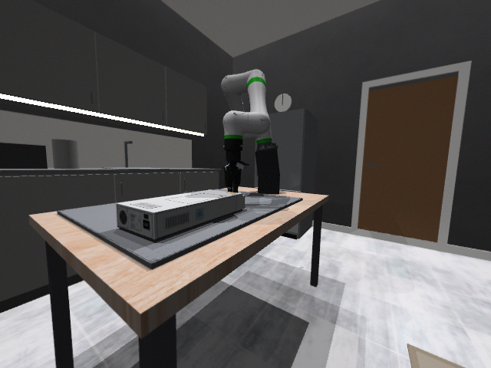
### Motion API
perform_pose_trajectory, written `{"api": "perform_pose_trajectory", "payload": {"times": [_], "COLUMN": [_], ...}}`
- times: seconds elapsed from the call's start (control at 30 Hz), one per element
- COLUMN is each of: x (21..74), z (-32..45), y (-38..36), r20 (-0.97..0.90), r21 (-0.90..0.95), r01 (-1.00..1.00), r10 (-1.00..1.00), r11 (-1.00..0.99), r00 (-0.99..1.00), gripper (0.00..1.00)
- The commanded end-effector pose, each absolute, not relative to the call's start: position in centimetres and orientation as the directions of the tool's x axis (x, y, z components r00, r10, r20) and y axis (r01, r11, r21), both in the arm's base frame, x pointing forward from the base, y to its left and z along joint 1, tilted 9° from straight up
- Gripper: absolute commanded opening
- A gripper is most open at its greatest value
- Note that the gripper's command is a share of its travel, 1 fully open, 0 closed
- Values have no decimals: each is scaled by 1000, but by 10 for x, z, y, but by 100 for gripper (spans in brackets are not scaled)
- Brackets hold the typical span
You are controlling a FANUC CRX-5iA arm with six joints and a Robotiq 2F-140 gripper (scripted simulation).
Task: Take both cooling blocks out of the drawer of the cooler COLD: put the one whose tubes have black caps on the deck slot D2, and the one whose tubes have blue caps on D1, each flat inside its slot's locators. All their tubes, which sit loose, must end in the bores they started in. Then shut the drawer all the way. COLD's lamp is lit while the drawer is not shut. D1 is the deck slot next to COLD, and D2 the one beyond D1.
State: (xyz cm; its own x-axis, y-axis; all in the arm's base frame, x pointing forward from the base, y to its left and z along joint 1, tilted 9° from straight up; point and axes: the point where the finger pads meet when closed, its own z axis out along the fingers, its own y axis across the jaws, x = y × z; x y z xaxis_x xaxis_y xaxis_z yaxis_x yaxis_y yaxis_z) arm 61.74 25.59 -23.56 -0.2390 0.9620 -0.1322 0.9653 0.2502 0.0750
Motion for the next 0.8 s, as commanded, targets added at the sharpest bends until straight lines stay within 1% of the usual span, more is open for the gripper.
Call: {"api": "perform_pose_trajectory", "payload": {"times": [0.0,0.77], "x": [617,611], "z": [-235,-235], "y": [256,255], "r20": [-132,-132], "r21": [77,77], "r01": [965,965], "r10": [962,962], "r11": [251,251], "r00": [-239,-239], "gripper": [34,34]}}
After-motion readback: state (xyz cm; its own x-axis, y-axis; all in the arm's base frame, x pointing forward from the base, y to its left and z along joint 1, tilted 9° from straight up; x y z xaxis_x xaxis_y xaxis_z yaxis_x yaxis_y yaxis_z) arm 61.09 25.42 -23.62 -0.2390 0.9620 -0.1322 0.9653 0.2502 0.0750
